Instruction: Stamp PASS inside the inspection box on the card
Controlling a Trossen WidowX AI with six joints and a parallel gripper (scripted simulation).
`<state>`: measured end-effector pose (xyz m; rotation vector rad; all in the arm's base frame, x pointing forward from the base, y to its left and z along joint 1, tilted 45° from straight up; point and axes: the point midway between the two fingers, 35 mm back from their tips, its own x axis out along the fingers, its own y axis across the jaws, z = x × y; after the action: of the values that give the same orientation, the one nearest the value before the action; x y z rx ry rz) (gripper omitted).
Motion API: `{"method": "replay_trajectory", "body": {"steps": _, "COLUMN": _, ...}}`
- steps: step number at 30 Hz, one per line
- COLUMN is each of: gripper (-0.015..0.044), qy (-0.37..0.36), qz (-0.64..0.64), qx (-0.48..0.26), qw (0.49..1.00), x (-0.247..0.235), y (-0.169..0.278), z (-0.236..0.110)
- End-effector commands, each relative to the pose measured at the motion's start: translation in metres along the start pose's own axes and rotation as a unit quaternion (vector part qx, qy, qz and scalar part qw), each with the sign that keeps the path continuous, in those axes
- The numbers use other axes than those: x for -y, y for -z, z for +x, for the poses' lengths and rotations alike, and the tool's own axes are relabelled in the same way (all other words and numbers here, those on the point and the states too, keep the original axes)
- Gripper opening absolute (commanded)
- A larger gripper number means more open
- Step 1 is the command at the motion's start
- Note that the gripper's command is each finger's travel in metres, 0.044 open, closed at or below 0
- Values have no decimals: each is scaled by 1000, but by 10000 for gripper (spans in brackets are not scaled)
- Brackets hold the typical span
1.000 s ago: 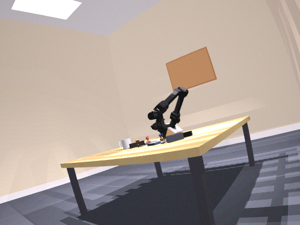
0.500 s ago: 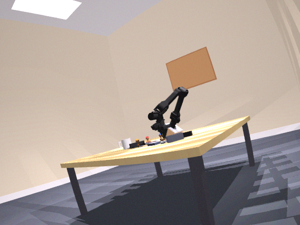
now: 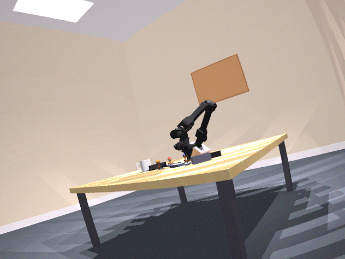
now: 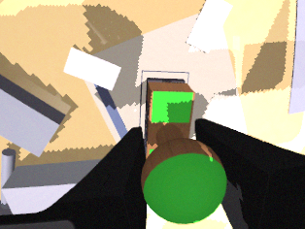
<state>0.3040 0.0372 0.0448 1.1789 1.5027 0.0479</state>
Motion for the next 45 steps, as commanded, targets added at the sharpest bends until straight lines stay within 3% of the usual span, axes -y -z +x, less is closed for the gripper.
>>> {"method": "replay_trajectory", "body": {"steps": 1, "gripper": 0, "qy": -2, "qz": 1, "qx": -1, "qw": 1000, "x": 0, "y": 0, "z": 1}}
{"method": "replay_trajectory", "body": {"steps": 45, "gripper": 0, "qy": -2, "qz": 1, "qx": -1, "qw": 1000, "x": 0, "y": 0, "z": -7}}
